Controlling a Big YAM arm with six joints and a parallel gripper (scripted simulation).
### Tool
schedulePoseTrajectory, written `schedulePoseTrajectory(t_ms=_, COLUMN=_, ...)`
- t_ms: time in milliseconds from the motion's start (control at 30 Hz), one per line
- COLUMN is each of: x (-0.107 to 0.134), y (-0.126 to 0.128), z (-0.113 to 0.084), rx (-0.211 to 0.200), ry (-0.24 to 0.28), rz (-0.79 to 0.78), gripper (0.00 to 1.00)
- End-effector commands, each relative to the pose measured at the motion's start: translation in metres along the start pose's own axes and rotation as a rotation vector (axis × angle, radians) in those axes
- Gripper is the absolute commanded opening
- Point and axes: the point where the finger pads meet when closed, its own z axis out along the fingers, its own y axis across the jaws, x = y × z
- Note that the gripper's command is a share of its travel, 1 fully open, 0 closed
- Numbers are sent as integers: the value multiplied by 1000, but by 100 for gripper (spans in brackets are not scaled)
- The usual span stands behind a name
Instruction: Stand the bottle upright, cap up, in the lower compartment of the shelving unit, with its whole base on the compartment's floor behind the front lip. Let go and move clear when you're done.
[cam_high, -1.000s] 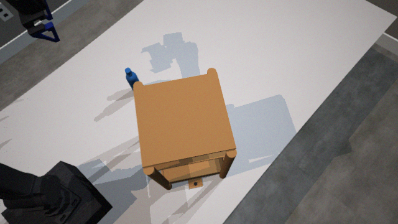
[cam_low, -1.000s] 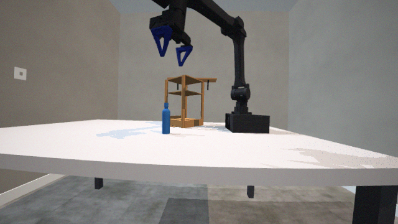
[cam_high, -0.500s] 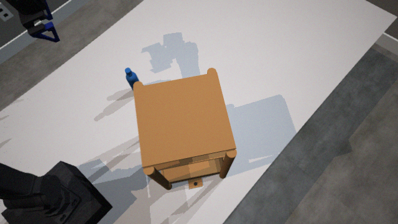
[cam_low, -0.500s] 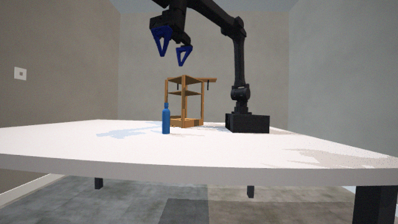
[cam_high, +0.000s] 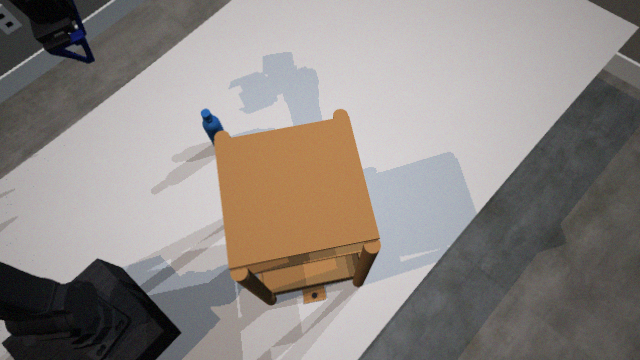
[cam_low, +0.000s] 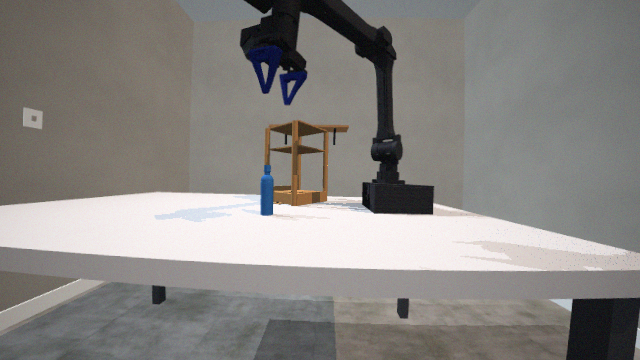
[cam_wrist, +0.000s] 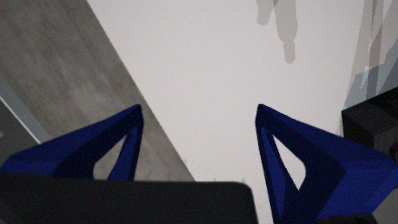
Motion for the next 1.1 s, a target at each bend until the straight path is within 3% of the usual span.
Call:
schedulePoseTrajectory(t_ms=0, x=-5, y=8, z=-15, rx=-35, ry=-13, rz=6, gripper=73)
schedulePoseTrajectory(t_ms=333, x=-5, y=1, z=-12, rx=-42, ry=-27, rz=-8, gripper=73)
schedulePoseTrajectory(t_ms=600, x=-13, y=-24, z=3, rx=-80, ry=-112, rz=-66, gripper=73)
schedulePoseTrajectory(t_ms=667, x=-13, y=-24, z=3, rx=-80, ry=-112, rz=-66, gripper=73)
schedulePoseTrajectory(t_ms=867, x=-22, y=-55, z=23, rx=-139, ry=-228, rz=-153, gripper=73)
schedulePoseTrajectory(t_ms=1067, x=-33, y=-94, z=51, rx=-224, ry=-372, rz=-270, gripper=73)
